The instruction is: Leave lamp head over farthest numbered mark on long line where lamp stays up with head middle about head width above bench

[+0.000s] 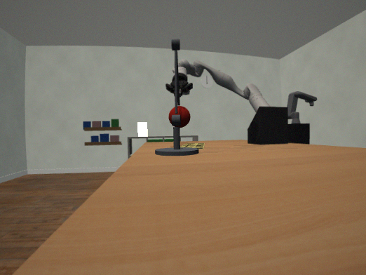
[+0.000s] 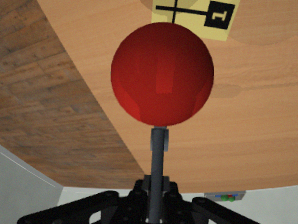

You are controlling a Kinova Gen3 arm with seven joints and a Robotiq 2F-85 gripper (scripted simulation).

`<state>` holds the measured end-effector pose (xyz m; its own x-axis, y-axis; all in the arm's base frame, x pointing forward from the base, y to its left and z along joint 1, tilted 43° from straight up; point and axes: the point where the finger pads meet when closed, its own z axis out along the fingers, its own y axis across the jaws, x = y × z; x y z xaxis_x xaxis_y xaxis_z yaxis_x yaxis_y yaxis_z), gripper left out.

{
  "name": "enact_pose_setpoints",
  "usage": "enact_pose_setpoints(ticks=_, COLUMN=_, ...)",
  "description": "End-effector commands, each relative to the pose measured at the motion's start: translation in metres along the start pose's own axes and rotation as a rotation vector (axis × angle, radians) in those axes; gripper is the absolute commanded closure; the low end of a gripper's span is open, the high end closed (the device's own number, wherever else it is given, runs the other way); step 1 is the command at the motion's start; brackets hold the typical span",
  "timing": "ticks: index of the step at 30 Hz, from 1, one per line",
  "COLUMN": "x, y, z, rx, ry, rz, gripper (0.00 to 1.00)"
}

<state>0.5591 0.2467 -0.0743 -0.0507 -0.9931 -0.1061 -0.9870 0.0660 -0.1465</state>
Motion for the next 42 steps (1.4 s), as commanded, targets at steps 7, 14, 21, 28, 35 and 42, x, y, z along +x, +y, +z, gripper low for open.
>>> enact_pose_setpoints(ticks=7, x=0.019, y=0.004, z=-0.006, rx=0.016, ry=0.003, rz=0.015, gripper=1.0)
enact_pose_setpoints(ticks=14, x=0.029, y=0.006, z=-0.008, rx=0.026, ry=0.003, rz=0.024, gripper=1.0)
enact_pose_setpoints(ticks=21, x=0.044, y=0.009, z=-0.01, rx=0.042, ry=0.004, rz=0.038, gripper=1.0)
enact_pose_setpoints(ticks=28, x=0.059, y=0.013, z=-0.011, rx=0.057, ry=0.004, rz=0.051, gripper=1.0)
enact_pose_setpoints(ticks=35, x=0.063, y=0.014, z=-0.011, rx=0.059, ry=0.004, rz=0.053, gripper=1.0)
enact_pose_setpoints(ticks=42, x=0.065, y=0.015, z=-0.011, rx=0.059, ry=0.004, rz=0.053, gripper=1.0)
